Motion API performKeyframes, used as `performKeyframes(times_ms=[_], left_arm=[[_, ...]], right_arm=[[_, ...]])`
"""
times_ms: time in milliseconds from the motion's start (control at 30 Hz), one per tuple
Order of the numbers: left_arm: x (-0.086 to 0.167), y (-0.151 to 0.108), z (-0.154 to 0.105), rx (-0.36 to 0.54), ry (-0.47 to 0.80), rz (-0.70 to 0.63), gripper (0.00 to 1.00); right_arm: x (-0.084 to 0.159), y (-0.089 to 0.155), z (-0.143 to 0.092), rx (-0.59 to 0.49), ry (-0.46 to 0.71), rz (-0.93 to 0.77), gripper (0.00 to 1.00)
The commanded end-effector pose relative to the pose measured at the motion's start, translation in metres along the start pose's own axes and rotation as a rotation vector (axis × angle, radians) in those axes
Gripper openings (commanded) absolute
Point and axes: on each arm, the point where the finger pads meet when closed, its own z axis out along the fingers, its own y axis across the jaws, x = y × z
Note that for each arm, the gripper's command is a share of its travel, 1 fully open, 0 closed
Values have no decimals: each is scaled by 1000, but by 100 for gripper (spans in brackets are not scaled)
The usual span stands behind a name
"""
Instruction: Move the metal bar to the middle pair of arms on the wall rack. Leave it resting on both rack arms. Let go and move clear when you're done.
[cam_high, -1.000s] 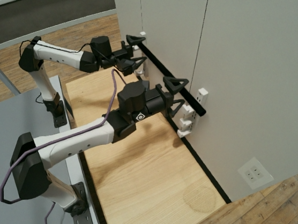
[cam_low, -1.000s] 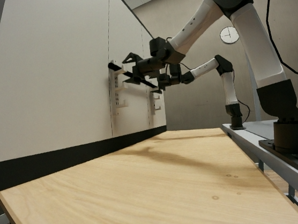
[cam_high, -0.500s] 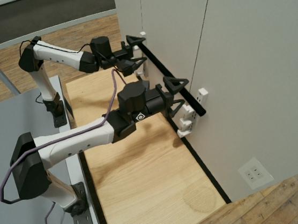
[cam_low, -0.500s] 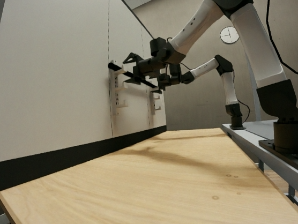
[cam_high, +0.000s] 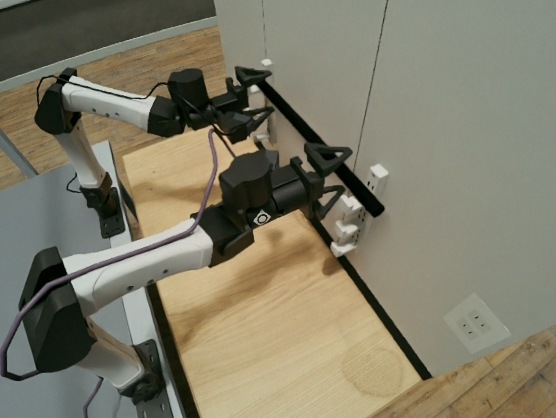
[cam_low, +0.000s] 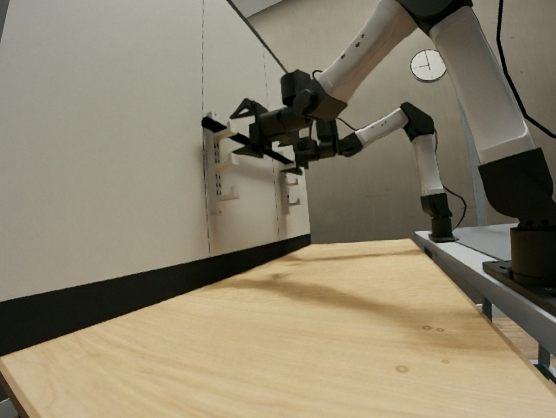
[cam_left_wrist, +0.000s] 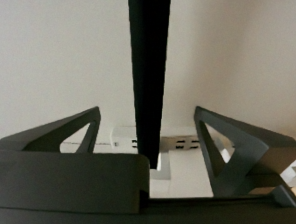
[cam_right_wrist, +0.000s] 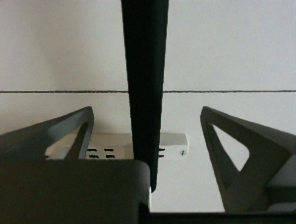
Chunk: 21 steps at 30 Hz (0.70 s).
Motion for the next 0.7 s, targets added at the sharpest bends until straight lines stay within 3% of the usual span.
performKeyframes(times_ms=[0,667], left_arm=[[-2,5,-6,-3,-5,6,100],[2,4,-5,0,-6,7,100]], right_arm=[[4,1,4,-7,5,-5,100],[4,2,3,-9,5,-6,100]])
